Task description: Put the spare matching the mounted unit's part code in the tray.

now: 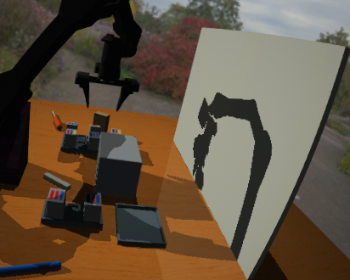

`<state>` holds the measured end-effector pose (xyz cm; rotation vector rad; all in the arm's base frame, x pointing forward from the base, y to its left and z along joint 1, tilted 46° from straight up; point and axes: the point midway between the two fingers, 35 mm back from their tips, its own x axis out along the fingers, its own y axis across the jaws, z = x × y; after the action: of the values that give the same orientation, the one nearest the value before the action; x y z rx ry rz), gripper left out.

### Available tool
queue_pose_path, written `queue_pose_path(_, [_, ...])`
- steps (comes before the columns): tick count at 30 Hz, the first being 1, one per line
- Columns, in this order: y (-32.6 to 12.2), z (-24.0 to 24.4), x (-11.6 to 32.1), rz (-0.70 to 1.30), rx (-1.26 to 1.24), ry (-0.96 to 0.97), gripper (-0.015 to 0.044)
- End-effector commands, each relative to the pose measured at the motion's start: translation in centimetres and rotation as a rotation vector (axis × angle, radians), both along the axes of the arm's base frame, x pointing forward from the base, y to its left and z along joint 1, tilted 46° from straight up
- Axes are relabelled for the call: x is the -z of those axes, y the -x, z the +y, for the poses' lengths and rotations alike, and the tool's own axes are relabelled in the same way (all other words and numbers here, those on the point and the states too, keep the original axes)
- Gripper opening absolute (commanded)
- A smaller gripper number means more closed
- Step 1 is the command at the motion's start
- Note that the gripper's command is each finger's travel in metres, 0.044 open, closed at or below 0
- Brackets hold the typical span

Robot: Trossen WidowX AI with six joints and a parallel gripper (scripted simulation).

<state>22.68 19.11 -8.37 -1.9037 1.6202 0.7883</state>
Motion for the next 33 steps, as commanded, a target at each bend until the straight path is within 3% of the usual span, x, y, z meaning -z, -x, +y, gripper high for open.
queue_pose_path(1, [0.5,-1.0,1.1,0.019,-0.008,0.005,0.0361])
queue_pose_path(4, [0.9,-2.6,3.0,0.019,-0.008,0.006,0.0300])
queue_pose_path(33, [0.2,-4.9,5.3,0.018,-0.008,0.005,0.0300])
